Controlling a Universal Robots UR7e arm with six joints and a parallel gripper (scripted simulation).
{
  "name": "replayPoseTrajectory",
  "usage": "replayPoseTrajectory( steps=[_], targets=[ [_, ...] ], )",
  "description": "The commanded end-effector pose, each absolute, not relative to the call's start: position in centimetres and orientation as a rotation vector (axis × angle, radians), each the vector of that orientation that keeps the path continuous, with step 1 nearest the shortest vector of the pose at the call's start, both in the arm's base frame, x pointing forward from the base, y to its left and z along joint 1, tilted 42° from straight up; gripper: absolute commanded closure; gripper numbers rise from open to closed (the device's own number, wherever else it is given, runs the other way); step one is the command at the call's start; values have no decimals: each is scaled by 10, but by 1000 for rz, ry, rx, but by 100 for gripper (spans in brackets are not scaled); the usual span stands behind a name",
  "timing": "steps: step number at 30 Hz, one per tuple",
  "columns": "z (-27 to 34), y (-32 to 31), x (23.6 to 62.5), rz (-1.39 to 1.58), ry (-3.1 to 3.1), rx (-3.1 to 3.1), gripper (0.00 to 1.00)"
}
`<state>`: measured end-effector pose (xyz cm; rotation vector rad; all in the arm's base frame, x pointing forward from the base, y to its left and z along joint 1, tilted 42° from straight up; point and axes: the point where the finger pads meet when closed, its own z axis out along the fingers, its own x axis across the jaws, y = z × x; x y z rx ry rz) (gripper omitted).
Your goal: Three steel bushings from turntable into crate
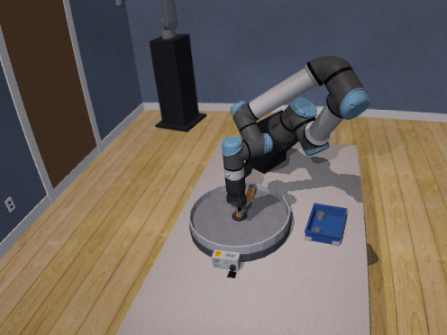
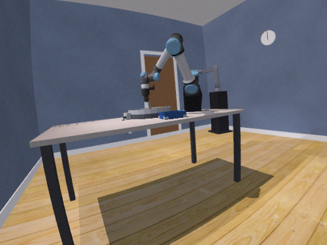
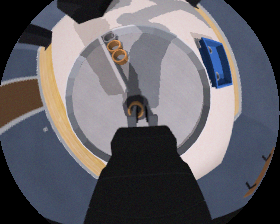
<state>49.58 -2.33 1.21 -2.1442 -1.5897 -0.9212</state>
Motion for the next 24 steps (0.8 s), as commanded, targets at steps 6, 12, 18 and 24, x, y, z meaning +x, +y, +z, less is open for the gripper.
replayPoseTrajectory(
  steps=[6,12,18,24],
  targets=[
    [13,-24,496,-922,-1590,-2145,58],
    [17,-27,494,-922,-1590,-2145,58],
    [17,-27,494,-922,-1590,-2145,58],
    [17,-27,494,-922,-1590,-2145,58]
  ],
)
